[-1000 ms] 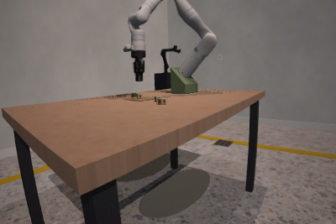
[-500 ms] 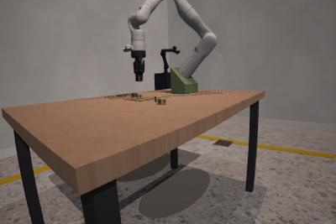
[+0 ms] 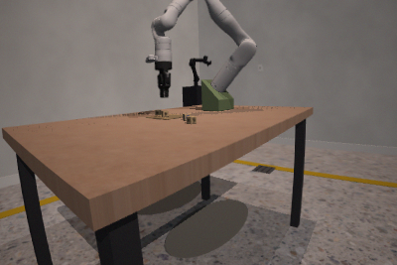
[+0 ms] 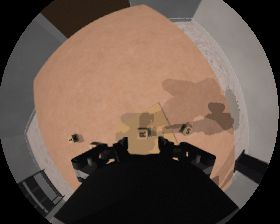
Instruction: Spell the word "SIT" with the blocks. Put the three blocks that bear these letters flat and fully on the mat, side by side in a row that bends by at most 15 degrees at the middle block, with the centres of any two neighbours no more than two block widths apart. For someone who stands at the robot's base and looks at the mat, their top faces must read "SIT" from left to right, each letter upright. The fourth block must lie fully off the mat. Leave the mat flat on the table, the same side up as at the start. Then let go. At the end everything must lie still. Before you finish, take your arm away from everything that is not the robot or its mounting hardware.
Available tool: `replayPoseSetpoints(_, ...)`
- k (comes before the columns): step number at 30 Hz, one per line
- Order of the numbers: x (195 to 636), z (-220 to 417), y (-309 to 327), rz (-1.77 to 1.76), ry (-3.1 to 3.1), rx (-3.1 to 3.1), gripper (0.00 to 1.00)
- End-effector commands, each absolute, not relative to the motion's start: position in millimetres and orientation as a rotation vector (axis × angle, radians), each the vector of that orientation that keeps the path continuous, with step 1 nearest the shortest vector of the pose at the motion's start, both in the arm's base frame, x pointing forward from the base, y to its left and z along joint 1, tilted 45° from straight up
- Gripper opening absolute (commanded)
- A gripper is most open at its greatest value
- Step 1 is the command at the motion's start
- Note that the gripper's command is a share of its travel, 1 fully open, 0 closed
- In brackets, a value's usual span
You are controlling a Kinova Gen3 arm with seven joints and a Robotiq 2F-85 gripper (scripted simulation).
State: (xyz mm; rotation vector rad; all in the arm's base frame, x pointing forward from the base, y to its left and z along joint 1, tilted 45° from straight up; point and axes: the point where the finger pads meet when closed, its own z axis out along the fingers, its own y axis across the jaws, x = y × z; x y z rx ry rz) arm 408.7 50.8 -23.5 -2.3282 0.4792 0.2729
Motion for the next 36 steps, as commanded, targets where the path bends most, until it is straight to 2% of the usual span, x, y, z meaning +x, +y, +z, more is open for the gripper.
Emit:
replayPoseSetpoints(1,408,-25,53,0.275,0.477,-2.328,0.62)
replayPoseSetpoints(36,406,-54,81,0.275,0.477,-2.328,0.62)
